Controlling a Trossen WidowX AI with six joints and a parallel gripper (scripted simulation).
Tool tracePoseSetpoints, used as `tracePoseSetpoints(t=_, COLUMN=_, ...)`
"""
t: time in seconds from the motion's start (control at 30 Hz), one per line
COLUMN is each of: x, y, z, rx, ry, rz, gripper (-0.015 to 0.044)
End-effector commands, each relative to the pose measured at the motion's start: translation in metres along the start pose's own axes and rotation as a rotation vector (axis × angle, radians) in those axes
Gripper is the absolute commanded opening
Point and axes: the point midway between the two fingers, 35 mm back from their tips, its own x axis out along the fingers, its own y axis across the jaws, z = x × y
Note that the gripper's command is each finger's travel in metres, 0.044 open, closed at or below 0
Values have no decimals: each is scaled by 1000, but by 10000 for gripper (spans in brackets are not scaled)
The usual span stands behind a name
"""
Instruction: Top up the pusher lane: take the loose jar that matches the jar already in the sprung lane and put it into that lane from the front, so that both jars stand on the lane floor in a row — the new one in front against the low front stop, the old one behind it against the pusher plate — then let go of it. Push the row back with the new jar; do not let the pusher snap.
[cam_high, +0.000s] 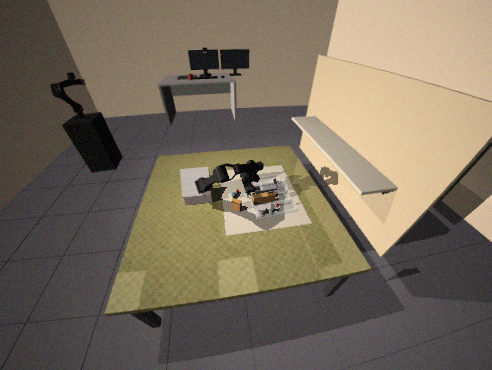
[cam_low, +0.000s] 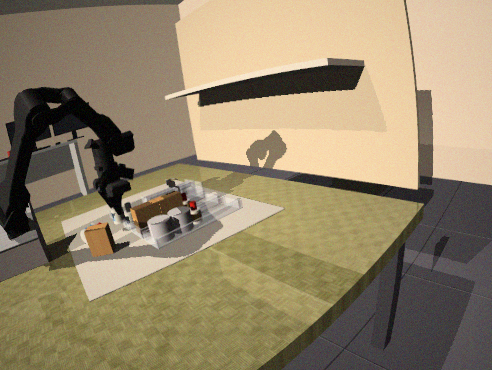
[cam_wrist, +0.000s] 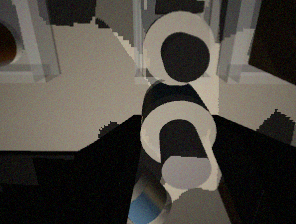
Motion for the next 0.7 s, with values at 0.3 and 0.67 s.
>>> tracePoseSetpoints(t=0.3, x=-1, y=-1, z=10, rx=4, ry=-12, rz=-3, gripper=0)
tracePoseSetpoints(t=0.67, x=-1, y=-1, z=14, rx=4, ry=-12, rz=-3, gripper=0)
